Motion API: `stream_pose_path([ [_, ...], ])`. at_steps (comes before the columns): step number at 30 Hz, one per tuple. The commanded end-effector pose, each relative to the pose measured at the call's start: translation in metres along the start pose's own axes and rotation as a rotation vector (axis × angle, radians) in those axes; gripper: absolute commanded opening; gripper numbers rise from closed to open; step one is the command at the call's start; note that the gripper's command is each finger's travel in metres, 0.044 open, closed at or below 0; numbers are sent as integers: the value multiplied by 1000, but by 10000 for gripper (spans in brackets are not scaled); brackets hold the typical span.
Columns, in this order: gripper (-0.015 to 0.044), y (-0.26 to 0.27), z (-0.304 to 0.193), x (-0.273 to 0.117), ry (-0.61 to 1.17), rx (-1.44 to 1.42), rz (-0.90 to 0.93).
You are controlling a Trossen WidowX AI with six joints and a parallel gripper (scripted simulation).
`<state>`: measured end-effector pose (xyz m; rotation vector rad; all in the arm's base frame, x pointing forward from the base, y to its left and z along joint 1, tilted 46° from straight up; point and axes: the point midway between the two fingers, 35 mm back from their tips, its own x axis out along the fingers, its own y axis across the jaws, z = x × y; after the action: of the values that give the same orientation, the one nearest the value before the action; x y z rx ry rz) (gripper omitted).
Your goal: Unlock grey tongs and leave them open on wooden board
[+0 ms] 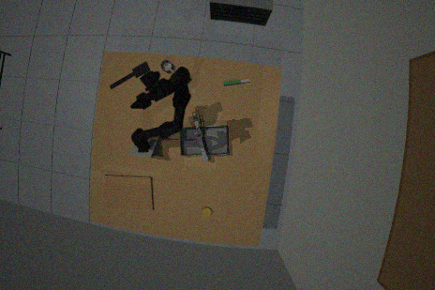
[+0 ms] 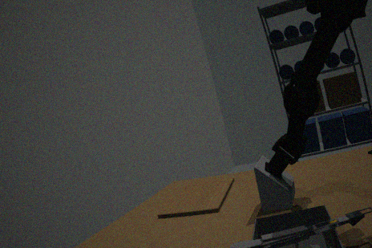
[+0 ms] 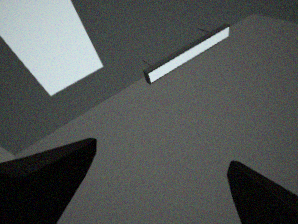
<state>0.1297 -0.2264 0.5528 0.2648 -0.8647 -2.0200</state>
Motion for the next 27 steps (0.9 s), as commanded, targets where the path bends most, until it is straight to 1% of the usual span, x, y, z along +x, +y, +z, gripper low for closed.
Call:
stream_pose_path([
  [1, 374, -1, 1, 0, -3, 3, -2],
  [5, 269, -10, 16, 5, -41, 46, -21],
  [6, 260, -14, 22, 7, -56, 63, -29],
  [13, 260, -66, 86, 21, -234, 223, -127],
  [16, 260, -82, 104, 25, -314, 208, -176],
  [20, 260, -99, 117, 30, -394, 207, -237],
  [24, 260, -103, 127, 30, -425, 138, -264],
  [27, 260, -115, 138, 31, -471, 141, -298],
])
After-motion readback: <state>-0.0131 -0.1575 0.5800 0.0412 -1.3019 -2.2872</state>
